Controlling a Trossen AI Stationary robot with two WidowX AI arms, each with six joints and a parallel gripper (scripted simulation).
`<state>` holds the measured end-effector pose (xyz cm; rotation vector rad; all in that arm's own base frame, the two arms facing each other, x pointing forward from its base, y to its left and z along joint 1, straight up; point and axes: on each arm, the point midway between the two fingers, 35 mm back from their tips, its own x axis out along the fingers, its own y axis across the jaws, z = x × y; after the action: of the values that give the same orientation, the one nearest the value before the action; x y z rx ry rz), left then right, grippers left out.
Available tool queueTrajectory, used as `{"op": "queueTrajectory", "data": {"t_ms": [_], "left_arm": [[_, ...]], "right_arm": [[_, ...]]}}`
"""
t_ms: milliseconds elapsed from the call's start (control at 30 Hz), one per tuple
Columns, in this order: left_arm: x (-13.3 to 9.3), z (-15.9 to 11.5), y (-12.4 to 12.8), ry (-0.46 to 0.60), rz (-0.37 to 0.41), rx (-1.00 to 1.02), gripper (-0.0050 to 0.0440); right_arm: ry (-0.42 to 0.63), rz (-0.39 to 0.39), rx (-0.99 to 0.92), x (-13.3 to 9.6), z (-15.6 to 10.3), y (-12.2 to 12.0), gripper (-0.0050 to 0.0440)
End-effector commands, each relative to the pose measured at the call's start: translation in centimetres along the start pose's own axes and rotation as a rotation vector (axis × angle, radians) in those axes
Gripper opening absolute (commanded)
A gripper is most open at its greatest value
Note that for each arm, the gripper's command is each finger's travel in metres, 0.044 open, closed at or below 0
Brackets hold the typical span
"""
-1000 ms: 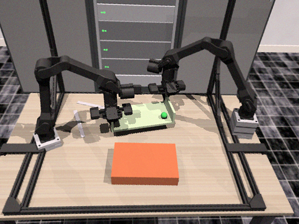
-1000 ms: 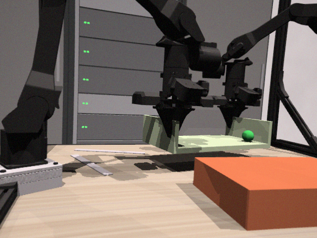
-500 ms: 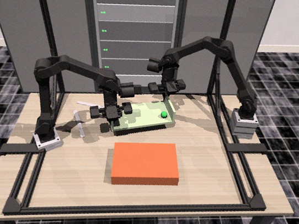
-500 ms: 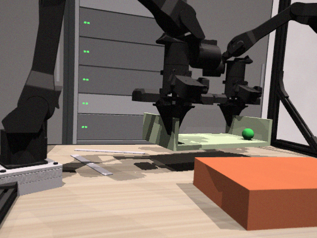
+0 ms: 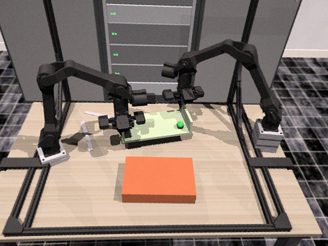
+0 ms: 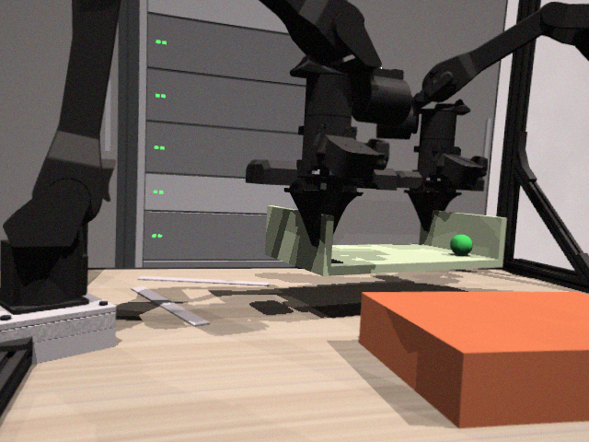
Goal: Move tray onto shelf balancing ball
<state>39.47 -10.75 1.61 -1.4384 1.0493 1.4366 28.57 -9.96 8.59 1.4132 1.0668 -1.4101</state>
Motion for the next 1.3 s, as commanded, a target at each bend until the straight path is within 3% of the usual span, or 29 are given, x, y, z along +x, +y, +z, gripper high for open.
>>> {"op": "queueTrajectory", "data": {"t_ms": [0,1267], "left_arm": [[-0.4,0.0,0.0,0.003,0.0,0.0,0.002],[-1.6,0.0,0.0,0.003,0.0,0.0,0.002]], "right_arm": [[0.004,0.004,-0.001,-0.3,-0.1,0.0,0.002],[0.004,0.004,-0.001,-1.6,-0.1,0.0,0.002]]}}
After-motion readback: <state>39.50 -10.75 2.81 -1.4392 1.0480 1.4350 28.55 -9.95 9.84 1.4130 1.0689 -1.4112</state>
